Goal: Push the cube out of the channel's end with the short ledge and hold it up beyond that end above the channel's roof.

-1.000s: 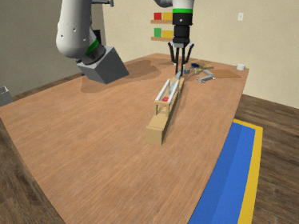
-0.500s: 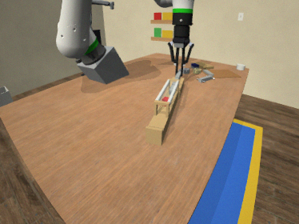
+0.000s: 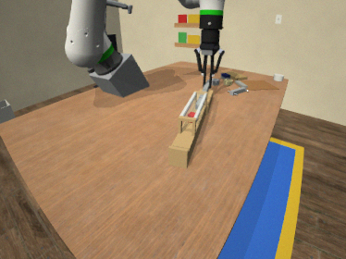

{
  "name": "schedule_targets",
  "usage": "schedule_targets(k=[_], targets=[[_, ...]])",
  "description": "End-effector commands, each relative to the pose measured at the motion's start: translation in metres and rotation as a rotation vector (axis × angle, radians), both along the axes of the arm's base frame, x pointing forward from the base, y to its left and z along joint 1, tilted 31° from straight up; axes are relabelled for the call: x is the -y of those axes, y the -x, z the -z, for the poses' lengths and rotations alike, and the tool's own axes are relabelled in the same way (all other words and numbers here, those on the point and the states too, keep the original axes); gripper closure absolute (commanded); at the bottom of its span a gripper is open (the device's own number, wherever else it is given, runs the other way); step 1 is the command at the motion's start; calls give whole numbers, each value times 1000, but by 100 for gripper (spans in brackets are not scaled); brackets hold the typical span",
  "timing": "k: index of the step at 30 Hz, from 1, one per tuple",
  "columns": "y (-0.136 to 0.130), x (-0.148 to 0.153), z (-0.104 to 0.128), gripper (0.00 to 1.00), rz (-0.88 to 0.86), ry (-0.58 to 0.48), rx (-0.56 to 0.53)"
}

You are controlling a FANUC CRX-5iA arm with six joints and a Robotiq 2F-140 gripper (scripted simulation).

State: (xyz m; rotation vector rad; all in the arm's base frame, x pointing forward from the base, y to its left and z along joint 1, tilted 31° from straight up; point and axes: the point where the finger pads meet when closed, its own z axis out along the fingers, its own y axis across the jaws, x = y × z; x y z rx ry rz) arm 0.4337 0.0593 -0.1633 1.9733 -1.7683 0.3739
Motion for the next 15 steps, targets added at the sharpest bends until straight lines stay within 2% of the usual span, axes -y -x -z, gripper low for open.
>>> schedule_targets(k=[1, 15], targets=[[-1, -1, 0, 90, -1, -1, 1], [-1, 1, -2, 90, -1, -1, 1]])
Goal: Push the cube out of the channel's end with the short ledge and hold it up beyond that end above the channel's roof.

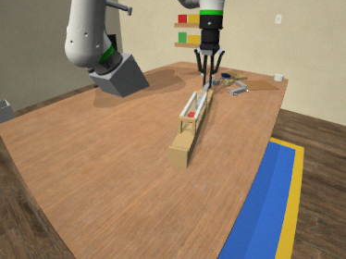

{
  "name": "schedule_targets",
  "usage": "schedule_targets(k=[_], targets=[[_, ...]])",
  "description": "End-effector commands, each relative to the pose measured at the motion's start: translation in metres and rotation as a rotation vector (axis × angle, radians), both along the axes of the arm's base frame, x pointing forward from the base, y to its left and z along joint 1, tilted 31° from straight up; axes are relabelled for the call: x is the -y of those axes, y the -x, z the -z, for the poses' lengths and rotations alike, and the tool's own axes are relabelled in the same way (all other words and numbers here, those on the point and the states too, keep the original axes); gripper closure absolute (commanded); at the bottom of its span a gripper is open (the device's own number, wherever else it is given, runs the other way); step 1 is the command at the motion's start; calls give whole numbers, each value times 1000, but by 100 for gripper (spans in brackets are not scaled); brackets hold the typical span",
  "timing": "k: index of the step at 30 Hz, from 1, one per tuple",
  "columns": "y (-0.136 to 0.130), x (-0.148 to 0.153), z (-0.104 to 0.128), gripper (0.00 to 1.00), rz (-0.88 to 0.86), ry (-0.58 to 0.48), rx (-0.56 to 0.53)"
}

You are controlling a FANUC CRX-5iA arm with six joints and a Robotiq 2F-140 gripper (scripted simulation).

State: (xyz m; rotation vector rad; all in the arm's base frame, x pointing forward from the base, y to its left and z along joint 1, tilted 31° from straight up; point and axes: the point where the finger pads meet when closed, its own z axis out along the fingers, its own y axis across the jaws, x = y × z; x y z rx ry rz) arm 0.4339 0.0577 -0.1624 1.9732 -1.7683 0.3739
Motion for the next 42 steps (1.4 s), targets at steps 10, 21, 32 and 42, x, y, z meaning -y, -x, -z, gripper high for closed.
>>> schedule_targets(k=[10, 21, 32, 42], targets=[[-2, 9, -6, 90, -1, -1, 1], [-5, 26, -15, 90, -1, -1, 1], [-9, 50, -29, 90, -1, -1, 1], [-13, 74, -43, 90, -1, -1, 1]])
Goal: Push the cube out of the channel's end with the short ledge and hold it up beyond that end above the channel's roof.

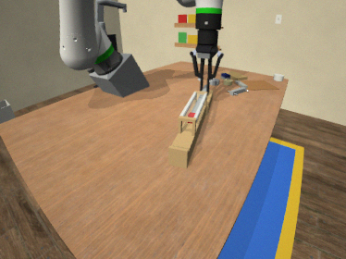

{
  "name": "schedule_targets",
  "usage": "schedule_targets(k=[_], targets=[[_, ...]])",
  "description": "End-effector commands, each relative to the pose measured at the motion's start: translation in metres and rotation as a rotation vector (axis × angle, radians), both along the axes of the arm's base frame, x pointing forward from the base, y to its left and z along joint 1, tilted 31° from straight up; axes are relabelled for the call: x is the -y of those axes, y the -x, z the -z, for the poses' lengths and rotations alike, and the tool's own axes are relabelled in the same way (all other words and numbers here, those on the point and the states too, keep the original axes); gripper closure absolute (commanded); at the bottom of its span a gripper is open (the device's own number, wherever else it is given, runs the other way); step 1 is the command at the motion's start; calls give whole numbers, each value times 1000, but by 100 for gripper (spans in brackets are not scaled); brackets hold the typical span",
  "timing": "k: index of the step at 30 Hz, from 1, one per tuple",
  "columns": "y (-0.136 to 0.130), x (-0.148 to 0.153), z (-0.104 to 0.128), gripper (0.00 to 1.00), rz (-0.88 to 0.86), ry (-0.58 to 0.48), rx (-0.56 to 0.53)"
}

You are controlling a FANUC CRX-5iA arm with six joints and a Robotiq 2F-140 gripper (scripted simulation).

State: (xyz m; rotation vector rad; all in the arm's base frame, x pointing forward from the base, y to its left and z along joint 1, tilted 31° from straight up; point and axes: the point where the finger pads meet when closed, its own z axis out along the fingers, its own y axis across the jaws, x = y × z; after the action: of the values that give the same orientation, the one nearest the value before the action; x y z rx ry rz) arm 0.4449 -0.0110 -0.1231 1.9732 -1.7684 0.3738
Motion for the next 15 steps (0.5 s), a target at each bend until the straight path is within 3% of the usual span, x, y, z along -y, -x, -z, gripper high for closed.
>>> schedule_targets(k=[1, 15], targets=[[-2, 7, -5, 90, -1, -1, 1], [-7, 36, -21, 90, -1, -1, 1]])
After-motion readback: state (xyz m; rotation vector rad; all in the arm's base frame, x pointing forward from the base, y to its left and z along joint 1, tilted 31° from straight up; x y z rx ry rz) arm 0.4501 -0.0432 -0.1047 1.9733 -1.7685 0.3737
